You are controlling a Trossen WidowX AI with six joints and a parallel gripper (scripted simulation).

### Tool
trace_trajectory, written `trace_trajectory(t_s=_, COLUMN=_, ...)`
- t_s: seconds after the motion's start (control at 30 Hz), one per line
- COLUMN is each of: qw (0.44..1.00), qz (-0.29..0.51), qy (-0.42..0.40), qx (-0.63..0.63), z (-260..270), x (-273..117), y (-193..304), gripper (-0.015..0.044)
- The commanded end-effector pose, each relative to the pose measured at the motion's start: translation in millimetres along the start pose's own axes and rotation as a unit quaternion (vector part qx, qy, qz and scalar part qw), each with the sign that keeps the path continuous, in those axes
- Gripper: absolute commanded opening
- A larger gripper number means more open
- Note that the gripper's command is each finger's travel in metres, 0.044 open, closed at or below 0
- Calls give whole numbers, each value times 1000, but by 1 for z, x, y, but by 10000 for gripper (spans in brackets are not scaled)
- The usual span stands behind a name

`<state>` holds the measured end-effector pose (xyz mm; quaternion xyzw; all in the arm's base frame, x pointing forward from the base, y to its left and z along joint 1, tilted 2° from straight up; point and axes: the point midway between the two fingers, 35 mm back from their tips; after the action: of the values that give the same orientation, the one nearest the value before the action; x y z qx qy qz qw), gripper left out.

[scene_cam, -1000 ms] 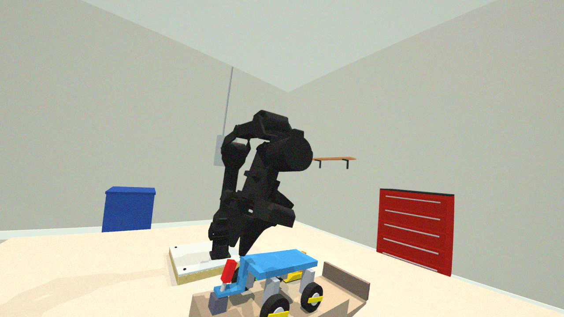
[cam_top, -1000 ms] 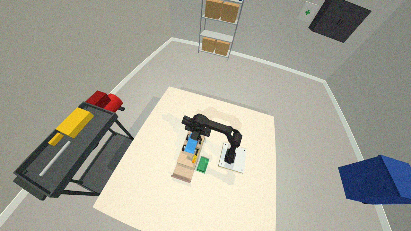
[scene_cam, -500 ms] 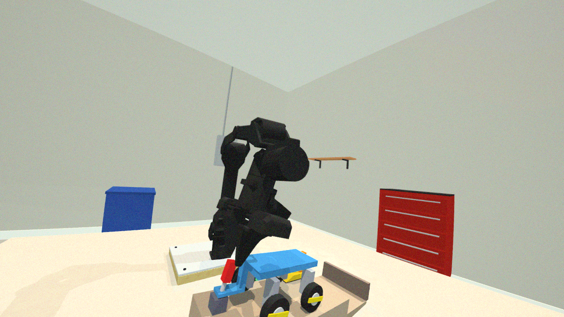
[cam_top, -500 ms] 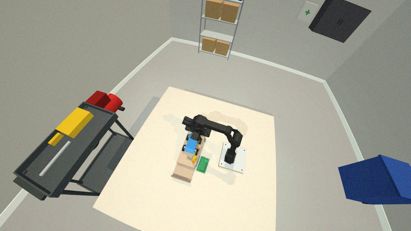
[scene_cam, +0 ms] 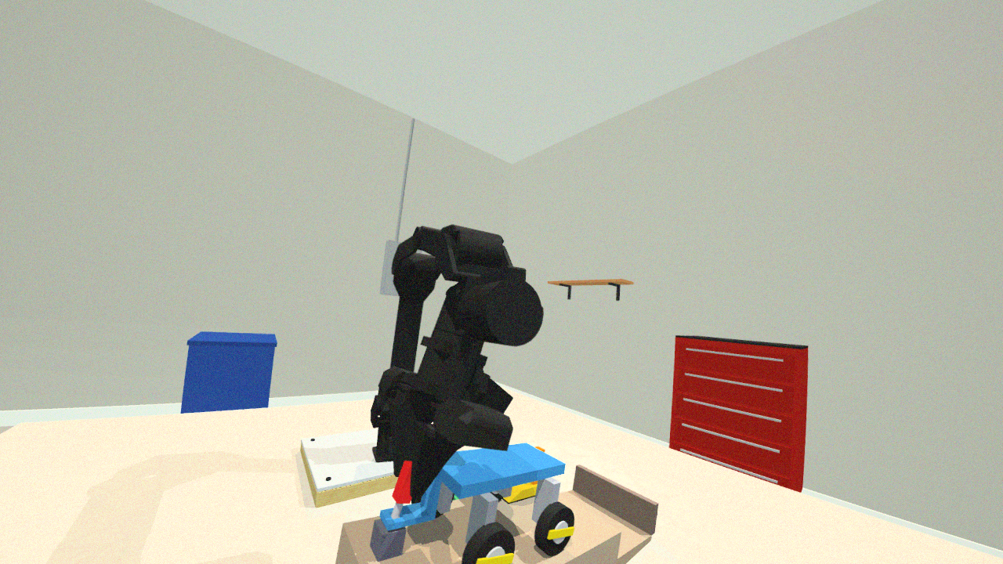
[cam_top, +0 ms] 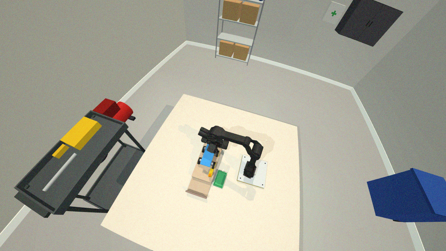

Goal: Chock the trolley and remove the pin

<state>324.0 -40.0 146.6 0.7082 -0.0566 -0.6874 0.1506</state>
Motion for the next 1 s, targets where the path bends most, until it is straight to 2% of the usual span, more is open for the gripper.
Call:
trace_trajectory(t_s=0.0, qw=1000, qz=1, qy=-3, qx=-2, z=1, x=7, y=0, gripper=190)
trace_trajectory(t_s=0.33, qw=1000, qz=1, qy=-3, qx=-2, z=2, x=20, y=0, gripper=190)
trace_trajectory(t_s=0.47, qw=1000, qz=0, qy=-1, qx=0, z=1, x=16, y=0, gripper=85)
trace_trajectory(t_s=0.77, qw=1000, qz=0, qy=-1, qx=0, z=1, x=16, y=0, gripper=25)
trace_trajectory(t_s=0.8, qw=1000, qz=0, qy=-1, qx=0, z=1, x=16, y=0, gripper=0)
trace_trajectory(t_s=0.97, qw=1000, qz=1, qy=-2, qx=-1, z=1, x=14, y=1, gripper=0)
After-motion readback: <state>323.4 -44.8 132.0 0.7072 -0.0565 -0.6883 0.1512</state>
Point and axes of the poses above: the point midway between the two fingers, 35 mm back from their tips, its own x axis out along the fingers, its own z axis across the jaws, y = z × x, and after that the axes turned 2 degrees about x, right-handed
